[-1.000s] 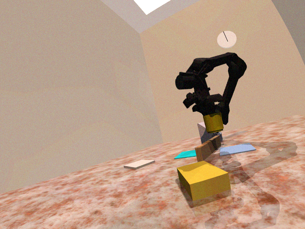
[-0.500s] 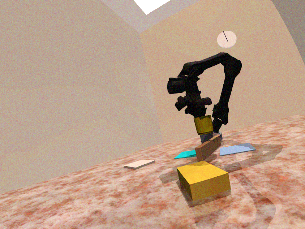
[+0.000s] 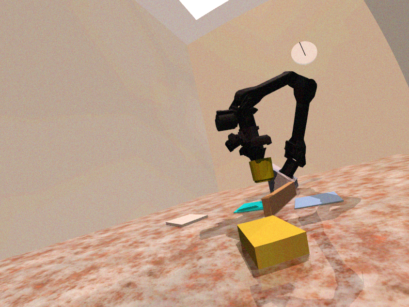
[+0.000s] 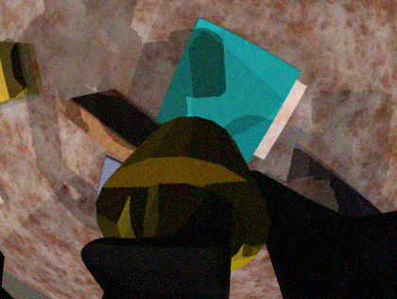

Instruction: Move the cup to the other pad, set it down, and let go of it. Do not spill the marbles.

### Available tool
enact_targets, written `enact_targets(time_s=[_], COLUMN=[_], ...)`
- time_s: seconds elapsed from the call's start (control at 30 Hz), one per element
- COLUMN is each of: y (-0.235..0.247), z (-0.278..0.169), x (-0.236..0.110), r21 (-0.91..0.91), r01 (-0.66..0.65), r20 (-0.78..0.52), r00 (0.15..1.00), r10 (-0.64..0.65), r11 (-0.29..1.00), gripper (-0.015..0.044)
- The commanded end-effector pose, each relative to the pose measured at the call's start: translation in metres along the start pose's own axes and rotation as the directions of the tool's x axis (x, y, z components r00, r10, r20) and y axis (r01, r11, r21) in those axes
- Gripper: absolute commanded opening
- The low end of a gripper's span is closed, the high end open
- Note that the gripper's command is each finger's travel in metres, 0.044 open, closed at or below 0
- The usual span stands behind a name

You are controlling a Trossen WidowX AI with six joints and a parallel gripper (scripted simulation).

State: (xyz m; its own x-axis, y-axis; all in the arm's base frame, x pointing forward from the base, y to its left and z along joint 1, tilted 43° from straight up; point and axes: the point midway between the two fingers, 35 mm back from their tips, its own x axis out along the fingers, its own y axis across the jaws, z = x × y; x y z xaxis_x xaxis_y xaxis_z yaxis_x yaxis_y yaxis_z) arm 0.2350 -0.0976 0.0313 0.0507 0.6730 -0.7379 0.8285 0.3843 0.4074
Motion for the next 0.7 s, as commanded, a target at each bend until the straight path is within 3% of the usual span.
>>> enact_targets(time_s=[0.0,0.67], y=[-0.007,-0.034], z=[0.008,0.033], x=[-0.001,0.002], r21=[-0.008,-0.008], r01=[0.003,0.004], r20=[0.005,0.007], r00=[1.0,1.0], r10=[-0.003,-0.004], r11=[1.0,1.0], gripper=[0.0,0.0])
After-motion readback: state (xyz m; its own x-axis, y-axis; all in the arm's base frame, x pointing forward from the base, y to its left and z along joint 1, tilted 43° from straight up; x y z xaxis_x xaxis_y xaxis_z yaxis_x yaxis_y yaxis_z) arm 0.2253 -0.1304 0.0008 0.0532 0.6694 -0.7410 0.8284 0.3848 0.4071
